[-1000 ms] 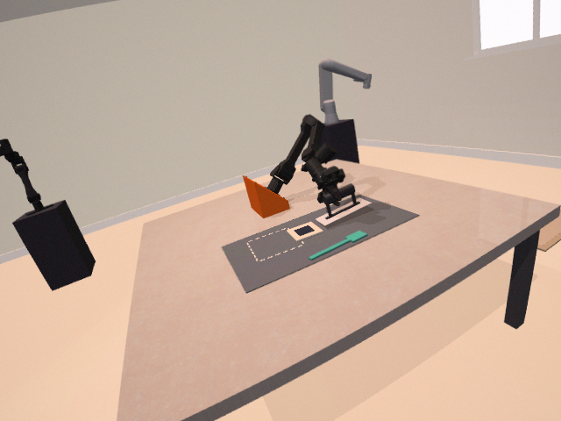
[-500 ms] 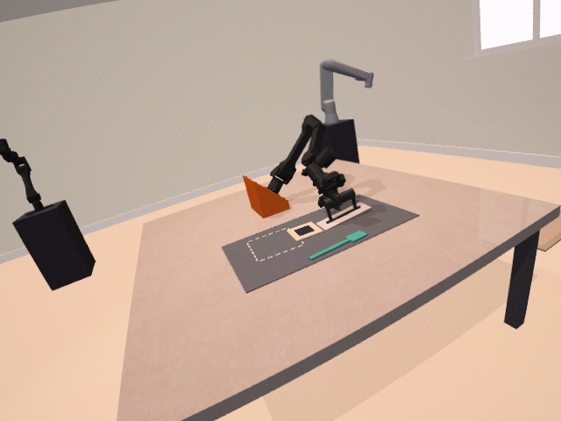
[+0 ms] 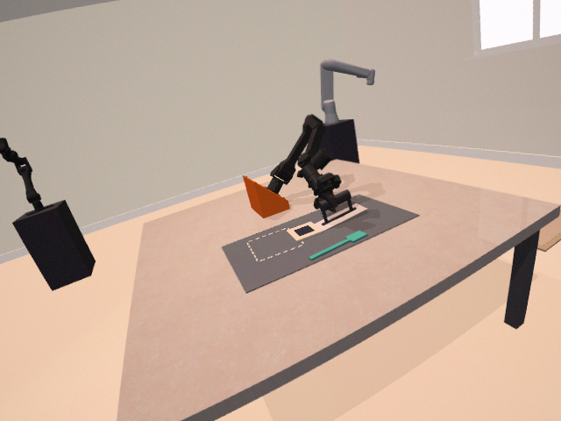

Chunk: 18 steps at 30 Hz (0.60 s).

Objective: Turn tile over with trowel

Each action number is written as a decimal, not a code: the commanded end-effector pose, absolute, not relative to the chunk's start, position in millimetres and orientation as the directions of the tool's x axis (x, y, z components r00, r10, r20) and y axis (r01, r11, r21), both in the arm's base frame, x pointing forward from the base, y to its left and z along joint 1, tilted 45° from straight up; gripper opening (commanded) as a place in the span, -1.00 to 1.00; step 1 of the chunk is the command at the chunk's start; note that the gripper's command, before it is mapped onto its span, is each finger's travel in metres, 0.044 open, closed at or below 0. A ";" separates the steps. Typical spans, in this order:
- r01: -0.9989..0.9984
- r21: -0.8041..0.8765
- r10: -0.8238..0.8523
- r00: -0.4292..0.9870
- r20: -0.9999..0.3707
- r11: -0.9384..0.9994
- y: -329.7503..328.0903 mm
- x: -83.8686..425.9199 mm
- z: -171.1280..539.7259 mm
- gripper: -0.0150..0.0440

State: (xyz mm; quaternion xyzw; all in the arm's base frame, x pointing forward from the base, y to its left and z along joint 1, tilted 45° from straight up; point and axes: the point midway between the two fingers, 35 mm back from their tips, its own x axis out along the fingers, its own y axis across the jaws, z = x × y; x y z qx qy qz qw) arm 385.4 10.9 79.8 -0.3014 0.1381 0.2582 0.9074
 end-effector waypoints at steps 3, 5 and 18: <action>-0.549 -0.477 0.374 0.829 -0.416 0.687 1.1 384.1 69.4 -0.49; -0.549 -0.477 0.374 0.829 -0.416 0.687 -1.1 383.5 67.1 -0.49; -0.548 -0.477 0.374 0.830 -0.415 0.687 -11.3 380.6 56.8 -0.49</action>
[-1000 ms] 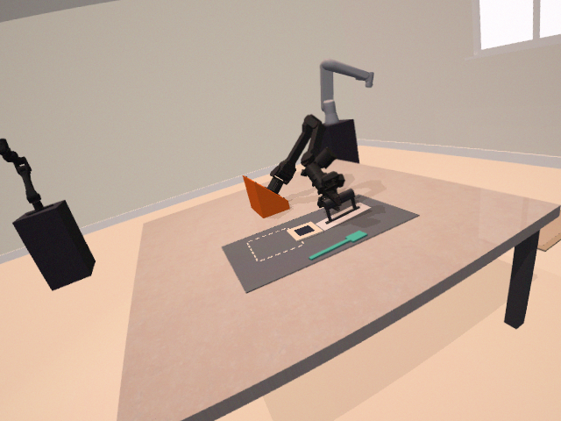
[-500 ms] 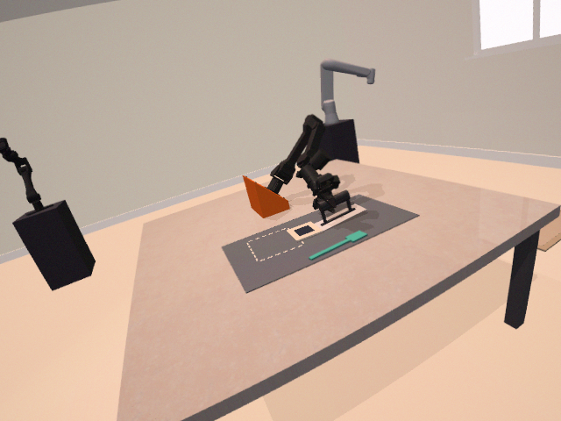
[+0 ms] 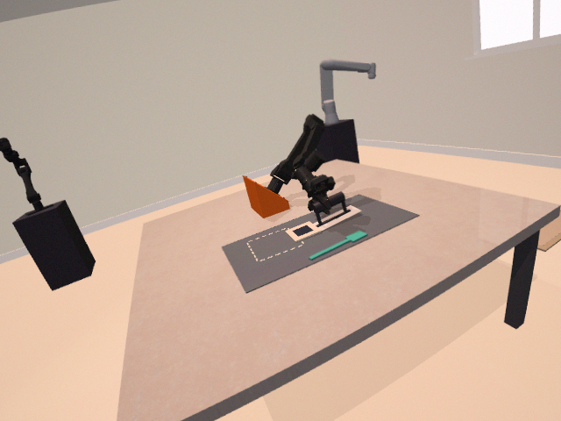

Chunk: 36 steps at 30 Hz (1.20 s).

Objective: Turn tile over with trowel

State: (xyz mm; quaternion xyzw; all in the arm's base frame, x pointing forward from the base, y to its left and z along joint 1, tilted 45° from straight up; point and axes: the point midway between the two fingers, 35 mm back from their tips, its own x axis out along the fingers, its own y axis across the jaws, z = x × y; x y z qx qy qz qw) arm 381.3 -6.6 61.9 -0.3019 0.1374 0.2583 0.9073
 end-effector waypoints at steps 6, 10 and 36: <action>-0.555 -0.523 0.341 0.824 -0.453 0.647 -13.3 380.8 65.0 -0.49; -0.558 -0.536 0.330 0.822 -0.465 0.634 -24.2 379.0 72.1 -0.49; -0.558 -0.539 0.327 0.821 -0.467 0.631 -95.7 367.2 54.1 -0.49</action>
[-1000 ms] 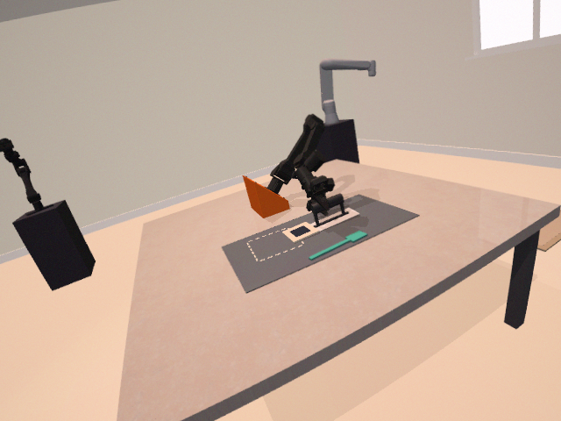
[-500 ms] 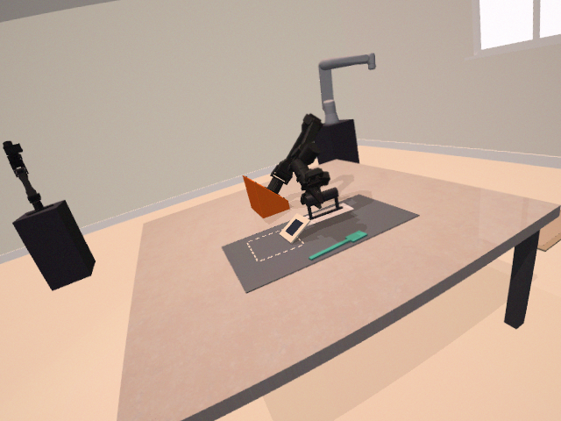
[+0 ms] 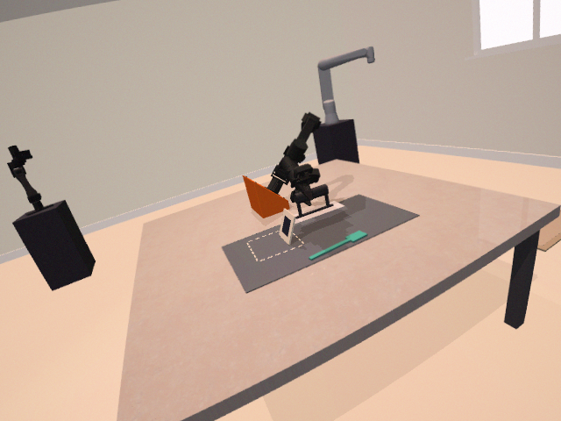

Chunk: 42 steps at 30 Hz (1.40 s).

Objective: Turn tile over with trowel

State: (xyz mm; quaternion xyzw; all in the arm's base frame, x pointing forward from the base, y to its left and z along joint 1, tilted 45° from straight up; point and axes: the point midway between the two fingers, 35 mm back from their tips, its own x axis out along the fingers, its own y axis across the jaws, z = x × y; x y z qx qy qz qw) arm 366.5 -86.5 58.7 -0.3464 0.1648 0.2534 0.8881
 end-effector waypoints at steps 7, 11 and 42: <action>-0.558 -0.540 0.327 0.821 -0.468 0.630 -106.2 365.1 38.2 -0.49; -0.558 -0.540 0.327 0.821 -0.468 0.630 -107.2 364.9 36.1 -0.49; -0.558 -0.540 0.327 0.821 -0.468 0.630 -104.9 370.4 29.2 -0.49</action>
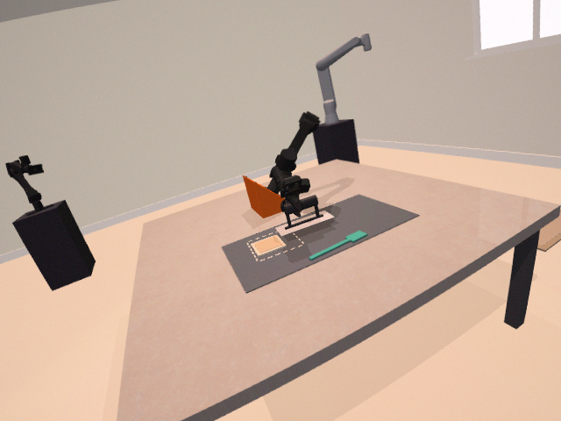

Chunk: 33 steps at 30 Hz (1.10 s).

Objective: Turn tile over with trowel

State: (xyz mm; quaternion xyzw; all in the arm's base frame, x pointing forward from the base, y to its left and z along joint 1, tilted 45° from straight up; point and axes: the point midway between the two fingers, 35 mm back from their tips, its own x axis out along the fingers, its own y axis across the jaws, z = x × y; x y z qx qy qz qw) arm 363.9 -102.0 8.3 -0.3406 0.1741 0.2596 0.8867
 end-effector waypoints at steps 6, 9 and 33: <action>-0.559 -0.539 0.327 0.821 -0.468 0.630 -98.1 372.4 58.6 -0.49; -0.559 -0.539 0.327 0.821 -0.468 0.631 -93.9 372.0 73.4 -0.49; -0.558 -0.538 0.328 0.821 -0.467 0.631 -85.3 369.1 100.1 -0.49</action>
